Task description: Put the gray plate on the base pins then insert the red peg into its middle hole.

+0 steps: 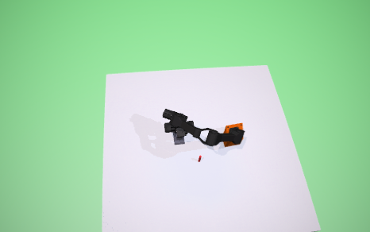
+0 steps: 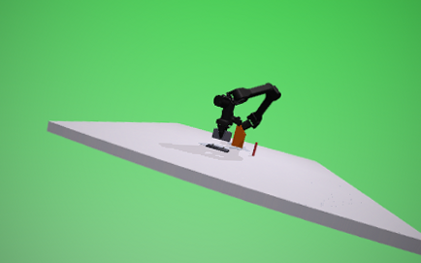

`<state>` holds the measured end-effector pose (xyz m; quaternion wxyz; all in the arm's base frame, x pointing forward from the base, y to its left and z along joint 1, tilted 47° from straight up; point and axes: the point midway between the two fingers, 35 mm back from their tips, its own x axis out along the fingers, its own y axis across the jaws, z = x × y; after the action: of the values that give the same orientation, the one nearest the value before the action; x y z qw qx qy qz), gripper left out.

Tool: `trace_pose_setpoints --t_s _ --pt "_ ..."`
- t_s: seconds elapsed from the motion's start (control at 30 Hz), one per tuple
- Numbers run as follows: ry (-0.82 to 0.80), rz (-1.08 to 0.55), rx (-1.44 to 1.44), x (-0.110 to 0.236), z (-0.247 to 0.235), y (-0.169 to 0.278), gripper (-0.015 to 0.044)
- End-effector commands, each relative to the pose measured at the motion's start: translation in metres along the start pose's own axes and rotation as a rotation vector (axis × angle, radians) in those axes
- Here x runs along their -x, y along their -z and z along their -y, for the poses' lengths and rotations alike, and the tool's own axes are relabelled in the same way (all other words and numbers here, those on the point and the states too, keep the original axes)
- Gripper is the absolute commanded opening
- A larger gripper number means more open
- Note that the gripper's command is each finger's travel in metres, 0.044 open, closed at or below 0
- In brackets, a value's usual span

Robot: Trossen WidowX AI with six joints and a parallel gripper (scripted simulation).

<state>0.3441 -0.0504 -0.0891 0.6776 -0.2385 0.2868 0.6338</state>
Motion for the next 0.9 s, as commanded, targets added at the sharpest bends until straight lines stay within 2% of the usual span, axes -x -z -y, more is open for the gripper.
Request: trace_pose_setpoints --t_s 0.0,0.87 --pt "0.002 -0.005 0.011 -0.0009 -0.0002 0.0041 0.0" --pt "0.002 -0.005 0.011 -0.0063 -0.0008 0.0058 0.0"
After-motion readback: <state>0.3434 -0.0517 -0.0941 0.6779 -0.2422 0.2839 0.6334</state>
